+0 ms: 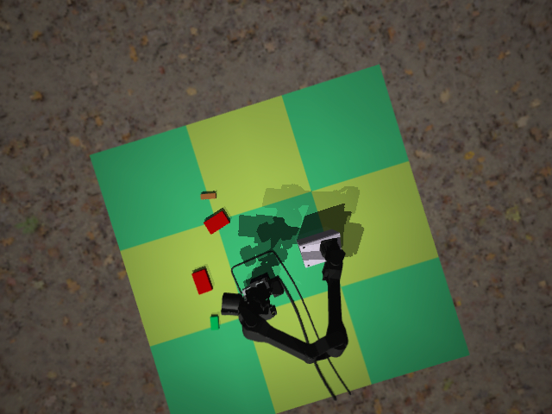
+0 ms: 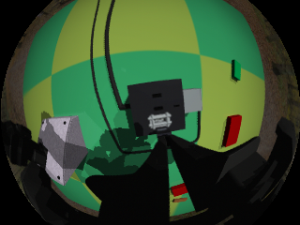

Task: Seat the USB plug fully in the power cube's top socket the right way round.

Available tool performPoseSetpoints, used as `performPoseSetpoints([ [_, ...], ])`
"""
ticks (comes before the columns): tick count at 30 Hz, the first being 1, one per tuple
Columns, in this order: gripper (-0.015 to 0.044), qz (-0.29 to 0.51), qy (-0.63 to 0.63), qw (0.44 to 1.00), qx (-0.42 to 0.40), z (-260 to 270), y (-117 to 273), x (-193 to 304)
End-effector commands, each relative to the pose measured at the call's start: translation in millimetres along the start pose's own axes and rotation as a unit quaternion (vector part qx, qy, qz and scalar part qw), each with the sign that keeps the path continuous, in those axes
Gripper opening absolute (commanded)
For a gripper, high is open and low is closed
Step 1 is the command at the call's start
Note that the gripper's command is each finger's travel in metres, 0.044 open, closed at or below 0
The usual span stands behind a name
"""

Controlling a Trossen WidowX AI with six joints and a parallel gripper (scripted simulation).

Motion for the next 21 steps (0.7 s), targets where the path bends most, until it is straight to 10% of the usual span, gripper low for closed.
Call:
performPoseSetpoints([
  [1,0.0,-0.002,-0.001,1.0,0.001,-0.1,-0.8,-0.1],
  [21,0.0,-0.008,-0.001,1.0,0.003,-0.3,-3.2,-0.7],
])
Point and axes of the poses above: the point midway between the two fingers, 35 mm back from their tips, its own y axis back along the fingers, its own z axis across the jaws, x = y × z, the point moved 8 cm from there along y, back along the fingers, and after that the axes turned 13 degrees about y, right-handed, at the moved point
